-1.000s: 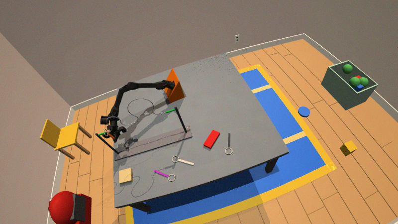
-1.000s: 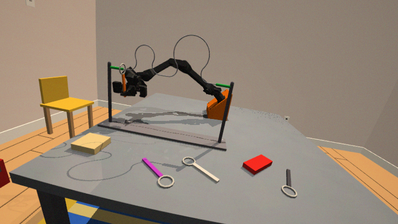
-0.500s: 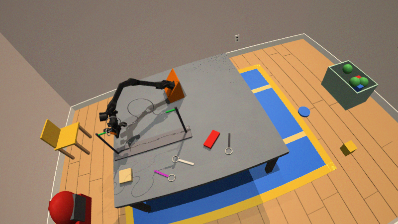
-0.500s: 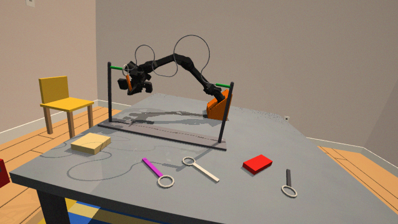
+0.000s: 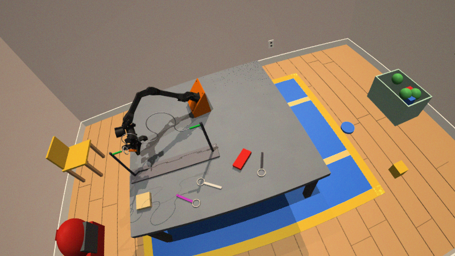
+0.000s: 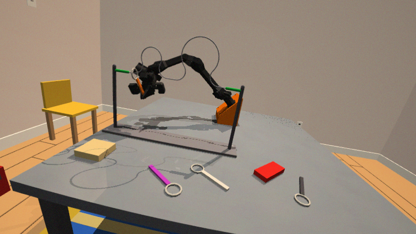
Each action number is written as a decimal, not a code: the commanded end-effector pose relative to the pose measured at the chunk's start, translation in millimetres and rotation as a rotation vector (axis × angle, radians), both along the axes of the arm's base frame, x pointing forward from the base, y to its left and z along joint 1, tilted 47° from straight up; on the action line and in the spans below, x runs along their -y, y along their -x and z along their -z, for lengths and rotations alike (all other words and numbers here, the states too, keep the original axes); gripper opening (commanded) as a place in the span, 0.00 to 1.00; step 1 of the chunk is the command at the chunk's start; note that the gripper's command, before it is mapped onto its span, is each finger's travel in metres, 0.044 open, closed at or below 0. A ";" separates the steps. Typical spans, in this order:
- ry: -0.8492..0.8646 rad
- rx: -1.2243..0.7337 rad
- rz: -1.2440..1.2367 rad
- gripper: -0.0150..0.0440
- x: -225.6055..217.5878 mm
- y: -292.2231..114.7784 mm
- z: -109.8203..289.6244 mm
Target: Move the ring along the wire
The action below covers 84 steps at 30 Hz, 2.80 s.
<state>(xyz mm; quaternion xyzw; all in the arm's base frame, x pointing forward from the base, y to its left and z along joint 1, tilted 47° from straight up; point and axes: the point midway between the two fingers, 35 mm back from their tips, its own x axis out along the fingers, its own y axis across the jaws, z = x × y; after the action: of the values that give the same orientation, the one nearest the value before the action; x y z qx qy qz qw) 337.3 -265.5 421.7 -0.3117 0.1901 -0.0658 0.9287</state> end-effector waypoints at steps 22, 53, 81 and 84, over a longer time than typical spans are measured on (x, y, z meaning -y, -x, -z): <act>-0.536 -0.027 -0.060 0.00 -74.6 2.3 30.2; -1.281 -0.066 -0.132 0.00 -175.5 11.1 3.8; -1.586 -0.085 -0.157 0.00 -211.5 17.5 -37.3; -1.576 -0.084 -0.155 0.00 -212.2 17.7 -39.1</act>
<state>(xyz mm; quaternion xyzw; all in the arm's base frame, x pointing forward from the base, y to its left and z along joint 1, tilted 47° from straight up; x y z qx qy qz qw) 319.8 -54.6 458.2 0.4227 0.1923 0.1655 0.8700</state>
